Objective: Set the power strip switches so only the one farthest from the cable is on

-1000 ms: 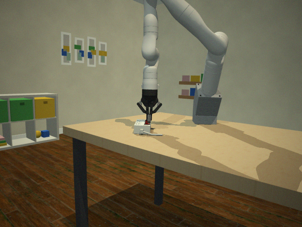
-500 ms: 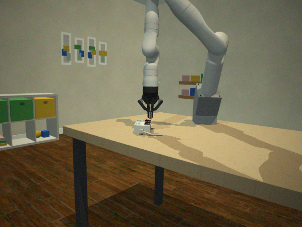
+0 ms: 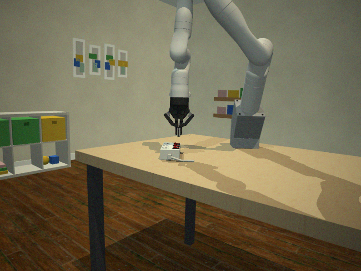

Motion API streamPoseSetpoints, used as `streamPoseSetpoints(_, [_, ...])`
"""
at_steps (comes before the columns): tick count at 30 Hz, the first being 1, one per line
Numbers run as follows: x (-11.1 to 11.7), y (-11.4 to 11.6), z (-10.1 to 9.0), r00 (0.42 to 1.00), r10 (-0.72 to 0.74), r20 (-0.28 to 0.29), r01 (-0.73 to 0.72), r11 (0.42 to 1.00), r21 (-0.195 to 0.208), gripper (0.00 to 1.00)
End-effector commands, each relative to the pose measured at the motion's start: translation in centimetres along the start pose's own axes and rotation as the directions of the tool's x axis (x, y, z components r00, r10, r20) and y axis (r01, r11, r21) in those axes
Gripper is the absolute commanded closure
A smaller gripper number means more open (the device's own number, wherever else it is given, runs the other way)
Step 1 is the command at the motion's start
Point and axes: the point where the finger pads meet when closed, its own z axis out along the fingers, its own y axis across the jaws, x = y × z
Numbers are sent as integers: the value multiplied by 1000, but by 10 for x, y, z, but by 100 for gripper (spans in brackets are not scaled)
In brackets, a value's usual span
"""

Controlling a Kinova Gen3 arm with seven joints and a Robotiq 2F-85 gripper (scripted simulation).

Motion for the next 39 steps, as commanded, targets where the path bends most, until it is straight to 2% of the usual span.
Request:
streamPoseSetpoints(1, [1, -1, -1, 1000, 0, -1, 0, 1000, 4, 100])
streamPoseSetpoints(16, [1, -1, -1, 1000, 0, -1, 0, 1000, 4, 100])
streamPoseSetpoints(23, [46, -14, -15, 1000, 0, -1, 0, 1000, 4, 100])
streamPoseSetpoints(39, [47, -14, -15, 1000, 0, -1, 0, 1000, 4, 100])
